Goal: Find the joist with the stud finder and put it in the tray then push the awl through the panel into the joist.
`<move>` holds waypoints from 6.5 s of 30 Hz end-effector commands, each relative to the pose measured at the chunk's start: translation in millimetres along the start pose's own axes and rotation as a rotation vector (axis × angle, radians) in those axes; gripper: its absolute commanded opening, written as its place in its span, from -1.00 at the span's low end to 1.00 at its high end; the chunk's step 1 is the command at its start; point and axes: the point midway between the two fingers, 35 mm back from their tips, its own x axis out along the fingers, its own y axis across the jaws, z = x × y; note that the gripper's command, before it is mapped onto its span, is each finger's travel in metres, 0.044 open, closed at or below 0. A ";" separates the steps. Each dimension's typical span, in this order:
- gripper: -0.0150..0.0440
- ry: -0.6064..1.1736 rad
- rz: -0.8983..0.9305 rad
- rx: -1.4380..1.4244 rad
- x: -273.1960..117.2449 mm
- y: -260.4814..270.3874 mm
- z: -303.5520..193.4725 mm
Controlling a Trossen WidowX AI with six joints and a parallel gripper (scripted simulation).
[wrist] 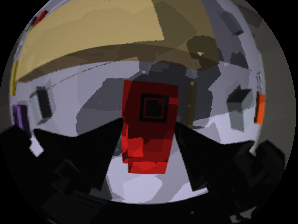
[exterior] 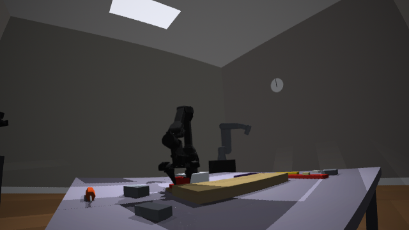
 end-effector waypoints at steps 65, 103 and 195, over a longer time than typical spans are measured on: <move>-0.49 -0.009 0.004 -0.013 -95.9 -25.3 111.6; -0.49 -0.020 0.006 -0.022 -48.0 -29.4 202.3; -0.49 -0.020 0.013 -0.020 6.2 49.9 185.1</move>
